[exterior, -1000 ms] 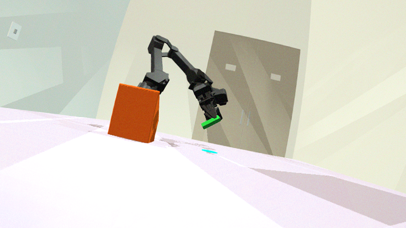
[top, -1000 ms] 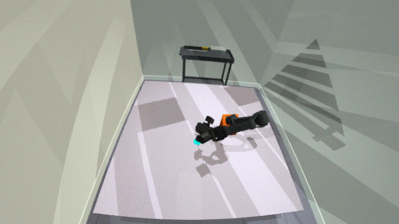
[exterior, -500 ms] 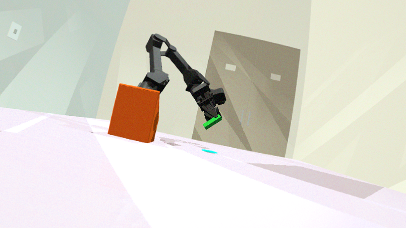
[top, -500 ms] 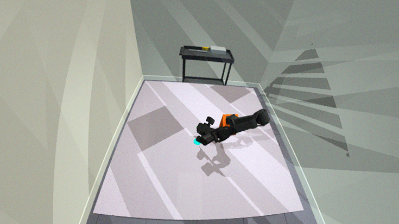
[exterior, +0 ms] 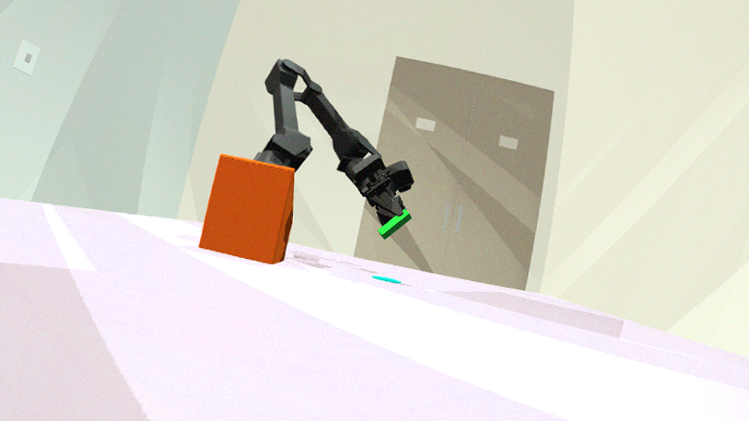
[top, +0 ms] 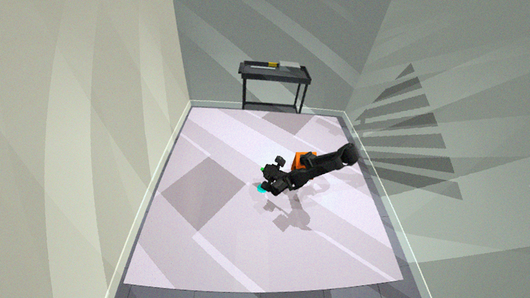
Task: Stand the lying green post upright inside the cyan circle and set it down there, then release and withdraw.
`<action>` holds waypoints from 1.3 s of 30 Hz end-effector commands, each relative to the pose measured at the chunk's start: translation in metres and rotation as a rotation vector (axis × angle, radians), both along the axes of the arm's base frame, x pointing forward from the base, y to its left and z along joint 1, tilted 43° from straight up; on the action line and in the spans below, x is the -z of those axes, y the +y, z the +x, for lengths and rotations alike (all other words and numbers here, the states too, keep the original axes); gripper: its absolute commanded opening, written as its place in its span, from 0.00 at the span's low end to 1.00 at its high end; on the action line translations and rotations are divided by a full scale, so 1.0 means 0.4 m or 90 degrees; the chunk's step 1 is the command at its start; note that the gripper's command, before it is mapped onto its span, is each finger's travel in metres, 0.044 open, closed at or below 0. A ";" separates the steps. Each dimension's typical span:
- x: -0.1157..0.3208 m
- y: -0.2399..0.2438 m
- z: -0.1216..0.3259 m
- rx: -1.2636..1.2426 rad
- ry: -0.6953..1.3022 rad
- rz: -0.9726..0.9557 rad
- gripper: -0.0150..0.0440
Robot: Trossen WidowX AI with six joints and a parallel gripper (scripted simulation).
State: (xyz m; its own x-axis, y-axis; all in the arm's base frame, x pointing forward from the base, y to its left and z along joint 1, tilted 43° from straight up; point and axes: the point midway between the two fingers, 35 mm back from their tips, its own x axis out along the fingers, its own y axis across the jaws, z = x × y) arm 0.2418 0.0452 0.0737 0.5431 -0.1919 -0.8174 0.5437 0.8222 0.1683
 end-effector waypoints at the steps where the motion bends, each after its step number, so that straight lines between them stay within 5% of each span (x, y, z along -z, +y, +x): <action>1: -0.003 -0.001 0.000 0.013 -0.022 -0.003 0.29; 39: -0.043 0.009 -0.005 0.078 -0.190 0.002 0.29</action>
State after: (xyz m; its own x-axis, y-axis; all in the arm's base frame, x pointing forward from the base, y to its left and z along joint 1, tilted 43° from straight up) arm 0.2405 0.0492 0.0893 0.7169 -0.2597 -0.6470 0.5618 0.7647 0.3155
